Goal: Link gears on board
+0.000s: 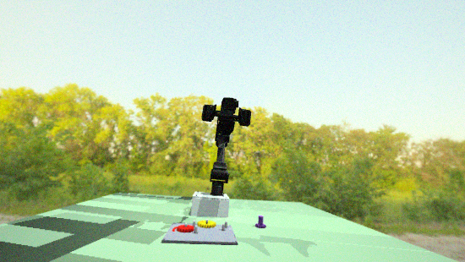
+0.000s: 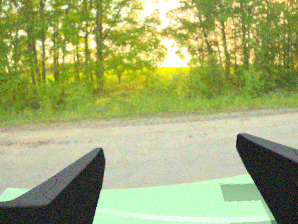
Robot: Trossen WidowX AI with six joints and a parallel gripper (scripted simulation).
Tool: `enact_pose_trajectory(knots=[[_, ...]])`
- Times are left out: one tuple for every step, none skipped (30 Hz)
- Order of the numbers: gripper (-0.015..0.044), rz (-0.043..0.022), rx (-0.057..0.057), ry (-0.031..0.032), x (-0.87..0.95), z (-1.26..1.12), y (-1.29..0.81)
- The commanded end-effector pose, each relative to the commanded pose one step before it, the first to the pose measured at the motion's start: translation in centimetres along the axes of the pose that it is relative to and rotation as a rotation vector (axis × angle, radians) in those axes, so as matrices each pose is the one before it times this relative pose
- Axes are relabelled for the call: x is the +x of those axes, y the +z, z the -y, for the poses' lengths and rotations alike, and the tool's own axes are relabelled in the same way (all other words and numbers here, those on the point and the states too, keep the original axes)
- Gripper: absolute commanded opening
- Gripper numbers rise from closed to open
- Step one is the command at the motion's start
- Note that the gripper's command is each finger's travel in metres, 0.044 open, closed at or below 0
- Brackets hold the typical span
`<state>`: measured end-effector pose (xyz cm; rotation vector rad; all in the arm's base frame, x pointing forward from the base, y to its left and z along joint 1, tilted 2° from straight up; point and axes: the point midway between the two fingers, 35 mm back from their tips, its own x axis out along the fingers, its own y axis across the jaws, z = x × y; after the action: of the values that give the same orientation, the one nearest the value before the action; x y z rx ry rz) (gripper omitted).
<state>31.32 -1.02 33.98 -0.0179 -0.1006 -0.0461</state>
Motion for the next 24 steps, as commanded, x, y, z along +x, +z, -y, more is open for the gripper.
enact_pose_trajectory(knots=[[0.0426, -0.01036, 0.0063, 0.00479, 0.107, -0.148, -0.230], [0.0440, -0.03124, 0.0187, 0.01402, 0.312, -0.444, -0.693], [0.0440, -0.05263, 0.0304, 0.02213, 0.509, -0.730, -1.163], [0.0440, -0.06409, 0.0351, 0.02443, 0.609, -0.850, -1.410], [0.0440, -0.06494, 0.0336, 0.02195, 0.615, -0.812, -1.421], [0.0440, -0.06570, 0.0321, 0.01934, 0.621, -0.772, -1.432], [0.0440, -0.06634, 0.0307, 0.01661, 0.627, -0.731, -1.441], [0.0440, -0.06685, 0.0292, 0.01375, 0.632, -0.688, -1.448], [0.0440, -0.06634, 0.0264, 0.01106, 0.630, -0.645, -1.440], [0.0440, -0.06686, 0.0252, 0.00815, 0.636, -0.604, -1.449], [0.0440, -0.06694, 0.0239, 0.00510, 0.640, -0.558, -1.450], [0.0440, -0.06687, 0.0226, 0.00196, 0.642, -0.512, -1.449], [0.0440, -0.06663, 0.0213, -0.00124, 0.645, -0.464, -1.445], [0.0440, -0.06622, 0.0201, -0.00451, 0.646, -0.416, -1.439], [0.0440, -0.06563, 0.0190, -0.00782, 0.647, -0.368, -1.430], [0.0440, -0.06485, 0.0179, -0.01116, 0.647, -0.319, -1.419], [0.0440, -0.06510, 0.0170, -0.01472, 0.664, -0.285, -1.436], [0.0440, -0.06457, 0.0178, -0.01893, 0.661, -0.220, -1.425], [0.0440, -0.06309, 0.0169, -0.02256, 0.659, -0.168, -1.404], [0.0440, -0.06127, 0.0164, -0.02617, 0.652, -0.113, -1.376], [0.0440, -0.05901, 0.0165, -0.02974, 0.639, -0.054, -1.337], [0.0440, -0.05689, 0.0159, -0.03319, 0.634, -0.005, -1.308], [0.0440, -0.05456, 0.0154, -0.03654, 0.627, 0.043, -1.278], [0.0440, -0.05203, 0.0150, -0.03979, 0.619, 0.089, -1.244]])
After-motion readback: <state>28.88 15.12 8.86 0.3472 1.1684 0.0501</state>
